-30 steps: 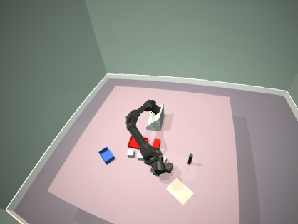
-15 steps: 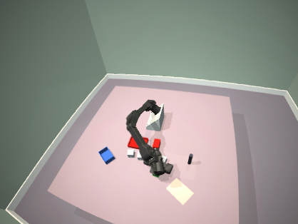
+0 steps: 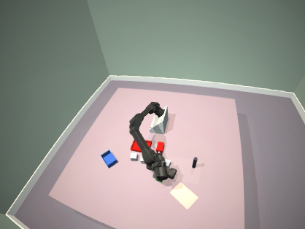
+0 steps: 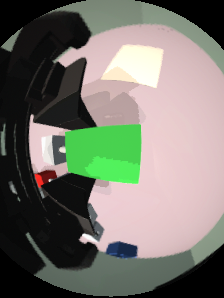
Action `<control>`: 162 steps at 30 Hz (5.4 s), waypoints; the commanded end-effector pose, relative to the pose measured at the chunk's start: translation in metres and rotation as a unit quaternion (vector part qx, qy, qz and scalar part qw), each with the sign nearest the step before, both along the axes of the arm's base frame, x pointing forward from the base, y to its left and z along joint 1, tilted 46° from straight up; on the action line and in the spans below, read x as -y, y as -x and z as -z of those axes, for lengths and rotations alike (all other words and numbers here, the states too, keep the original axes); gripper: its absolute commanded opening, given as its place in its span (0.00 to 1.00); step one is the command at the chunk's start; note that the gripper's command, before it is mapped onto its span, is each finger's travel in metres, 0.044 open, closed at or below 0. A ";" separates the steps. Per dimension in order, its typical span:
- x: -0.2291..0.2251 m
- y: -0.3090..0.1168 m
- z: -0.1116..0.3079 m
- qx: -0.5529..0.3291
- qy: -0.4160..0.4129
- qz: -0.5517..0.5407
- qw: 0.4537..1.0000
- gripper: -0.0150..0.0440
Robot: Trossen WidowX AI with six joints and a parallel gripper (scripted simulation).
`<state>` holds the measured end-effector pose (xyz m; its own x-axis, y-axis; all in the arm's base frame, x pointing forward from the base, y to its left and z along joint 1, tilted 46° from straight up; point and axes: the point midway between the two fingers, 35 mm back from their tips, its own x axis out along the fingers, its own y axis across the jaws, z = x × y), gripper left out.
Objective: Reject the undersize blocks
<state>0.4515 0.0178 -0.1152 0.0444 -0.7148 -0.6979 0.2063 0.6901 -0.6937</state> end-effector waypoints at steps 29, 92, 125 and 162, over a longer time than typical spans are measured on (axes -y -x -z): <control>-0.001 -0.014 -0.004 0.002 0.001 -0.004 1.000 0.25; -0.077 0.035 -0.040 -0.331 0.013 -0.298 0.895 0.25; -0.093 0.189 -0.006 -0.708 0.034 -0.700 -0.090 0.25; -0.043 0.187 0.042 -0.709 0.034 -0.699 -0.090 0.25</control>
<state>0.2646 0.0631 -0.1551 0.0211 -0.7080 -0.7059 -0.0326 -0.7062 0.7073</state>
